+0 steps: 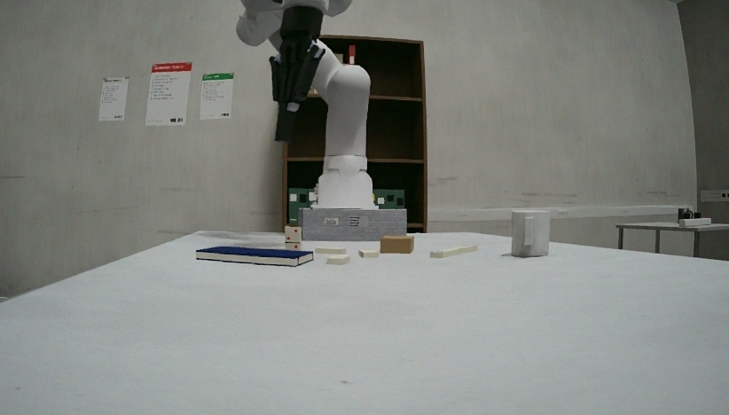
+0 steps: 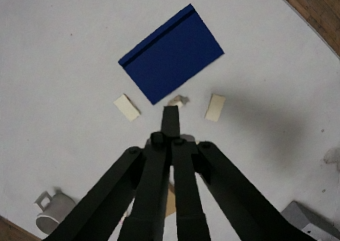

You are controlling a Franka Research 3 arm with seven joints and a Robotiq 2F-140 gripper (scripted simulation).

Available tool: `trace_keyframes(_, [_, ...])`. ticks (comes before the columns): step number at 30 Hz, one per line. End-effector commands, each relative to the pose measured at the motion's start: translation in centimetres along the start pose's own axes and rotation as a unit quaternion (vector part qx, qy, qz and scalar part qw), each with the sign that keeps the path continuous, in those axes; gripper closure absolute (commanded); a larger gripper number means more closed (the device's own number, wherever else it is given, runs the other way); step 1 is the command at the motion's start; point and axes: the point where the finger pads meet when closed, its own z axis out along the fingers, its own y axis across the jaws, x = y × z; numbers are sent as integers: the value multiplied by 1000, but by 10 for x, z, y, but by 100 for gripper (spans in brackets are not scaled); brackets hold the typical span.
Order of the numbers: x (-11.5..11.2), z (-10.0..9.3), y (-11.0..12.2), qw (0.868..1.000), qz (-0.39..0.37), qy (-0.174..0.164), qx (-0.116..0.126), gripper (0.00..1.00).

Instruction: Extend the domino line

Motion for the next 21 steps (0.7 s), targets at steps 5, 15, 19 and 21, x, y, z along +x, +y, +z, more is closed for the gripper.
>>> trace_keyframes(5, [-5,79,-11,982,189,-28,-17,90])
trace_keyframes(15, [-8,87,-10,944,324,-54,-27,90])
trace_keyframes(19, [-9,96,-10,923,380,-60,-31,90])
trace_keyframes(21, [-9,103,-11,911,406,-63,-33,90])
